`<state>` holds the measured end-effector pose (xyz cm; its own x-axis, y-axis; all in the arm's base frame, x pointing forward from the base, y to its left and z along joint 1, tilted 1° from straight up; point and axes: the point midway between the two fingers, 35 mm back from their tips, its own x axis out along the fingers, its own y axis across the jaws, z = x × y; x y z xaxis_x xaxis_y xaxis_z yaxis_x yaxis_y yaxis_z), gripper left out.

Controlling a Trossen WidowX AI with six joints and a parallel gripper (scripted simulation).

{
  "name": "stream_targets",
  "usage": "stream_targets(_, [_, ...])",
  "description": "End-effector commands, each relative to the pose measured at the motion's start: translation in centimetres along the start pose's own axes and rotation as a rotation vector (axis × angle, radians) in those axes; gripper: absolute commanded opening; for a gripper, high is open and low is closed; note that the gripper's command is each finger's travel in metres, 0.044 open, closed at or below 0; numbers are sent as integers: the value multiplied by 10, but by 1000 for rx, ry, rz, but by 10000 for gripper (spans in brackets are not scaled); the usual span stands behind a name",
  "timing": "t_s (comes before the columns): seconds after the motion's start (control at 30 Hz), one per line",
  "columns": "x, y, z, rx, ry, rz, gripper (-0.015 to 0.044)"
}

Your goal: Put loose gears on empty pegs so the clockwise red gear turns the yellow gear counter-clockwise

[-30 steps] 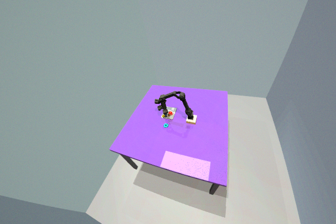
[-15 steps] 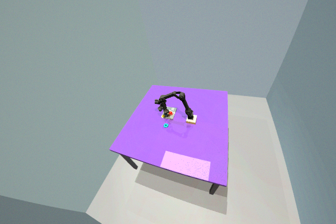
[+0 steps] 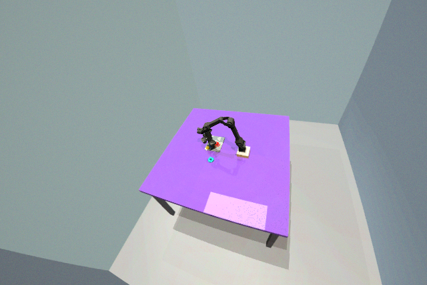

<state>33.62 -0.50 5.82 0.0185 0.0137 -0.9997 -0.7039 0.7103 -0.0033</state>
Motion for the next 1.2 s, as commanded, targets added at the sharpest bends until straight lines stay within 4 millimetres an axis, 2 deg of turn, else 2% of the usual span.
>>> stream_targets(0.0, [6,0,0,65,3,2,0])
stream_targets(0.33, [22,1,-1,310,4,1,0])
stream_targets(0.5, [20,0,-1,386,4,1,0])
stream_targets(0.7, [21,0,0,305,4,1,0])
stream_targets(1.17, [23,1,-1,-66,3,2,0])
